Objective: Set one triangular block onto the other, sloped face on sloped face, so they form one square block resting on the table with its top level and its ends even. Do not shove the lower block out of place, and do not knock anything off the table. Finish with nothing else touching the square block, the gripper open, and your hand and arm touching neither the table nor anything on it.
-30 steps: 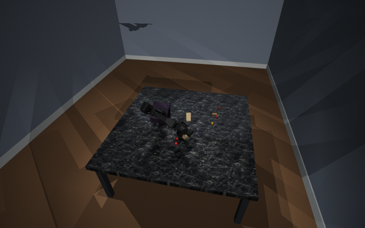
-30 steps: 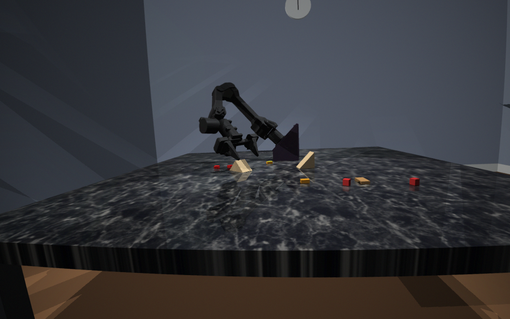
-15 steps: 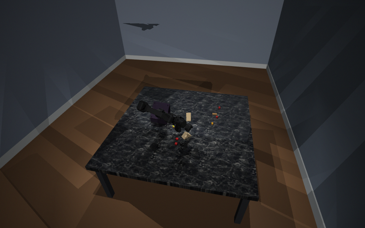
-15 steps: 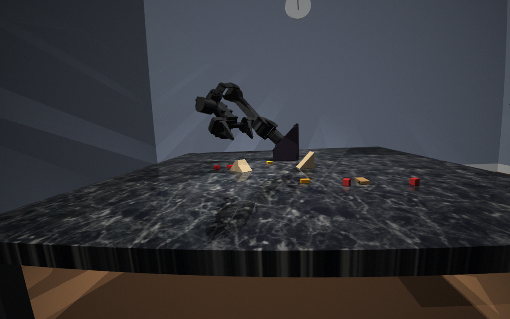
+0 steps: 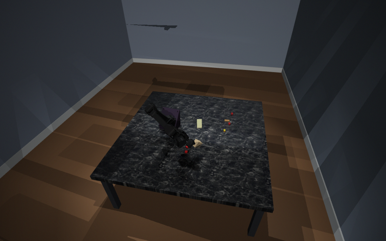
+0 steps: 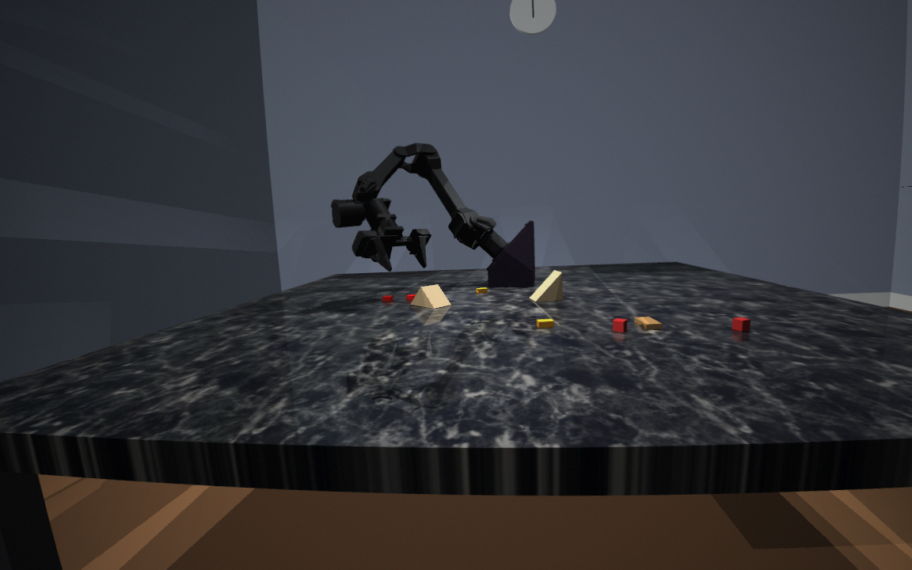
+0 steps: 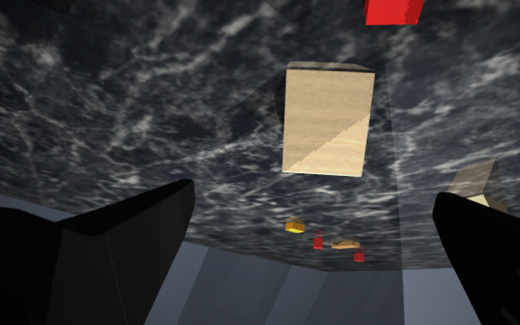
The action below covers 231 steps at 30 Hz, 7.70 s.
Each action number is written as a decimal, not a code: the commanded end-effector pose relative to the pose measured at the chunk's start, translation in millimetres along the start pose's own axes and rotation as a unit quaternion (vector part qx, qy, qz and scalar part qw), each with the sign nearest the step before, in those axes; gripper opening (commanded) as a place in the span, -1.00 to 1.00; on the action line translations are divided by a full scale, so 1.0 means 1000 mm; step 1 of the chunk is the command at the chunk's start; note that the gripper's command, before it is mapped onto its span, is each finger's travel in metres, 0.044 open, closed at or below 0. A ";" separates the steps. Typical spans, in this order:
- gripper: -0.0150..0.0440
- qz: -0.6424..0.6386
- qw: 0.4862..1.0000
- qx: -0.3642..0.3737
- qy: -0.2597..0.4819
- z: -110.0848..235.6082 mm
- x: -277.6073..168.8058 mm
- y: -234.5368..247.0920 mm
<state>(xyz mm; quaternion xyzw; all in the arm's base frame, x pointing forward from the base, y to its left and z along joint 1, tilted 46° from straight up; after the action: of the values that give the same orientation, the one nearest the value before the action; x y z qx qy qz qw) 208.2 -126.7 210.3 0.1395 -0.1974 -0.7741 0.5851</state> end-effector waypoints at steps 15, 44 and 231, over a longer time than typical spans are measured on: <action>1.00 0.000 1.000 -0.011 0.004 -0.090 -0.001 -0.009; -0.05 0.001 1.000 -0.009 0.006 -0.089 -0.001 -0.008; -0.49 0.826 -0.431 -0.270 0.244 -0.081 -0.237 -0.042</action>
<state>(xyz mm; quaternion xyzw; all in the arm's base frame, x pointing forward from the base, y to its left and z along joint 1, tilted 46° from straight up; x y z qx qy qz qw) 277.8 84.5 122.3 0.1937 -0.3235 -0.7975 -0.4709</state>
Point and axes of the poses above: the point midway between the two fingers, 35 mm back from their tips, its own z axis back along the fingers, its own y axis across the jaws, x = y × z, the point moved 6 cm from there along z, back along the fingers, and after that the axes turned 11 degrees about z, right-handed, at the moved point
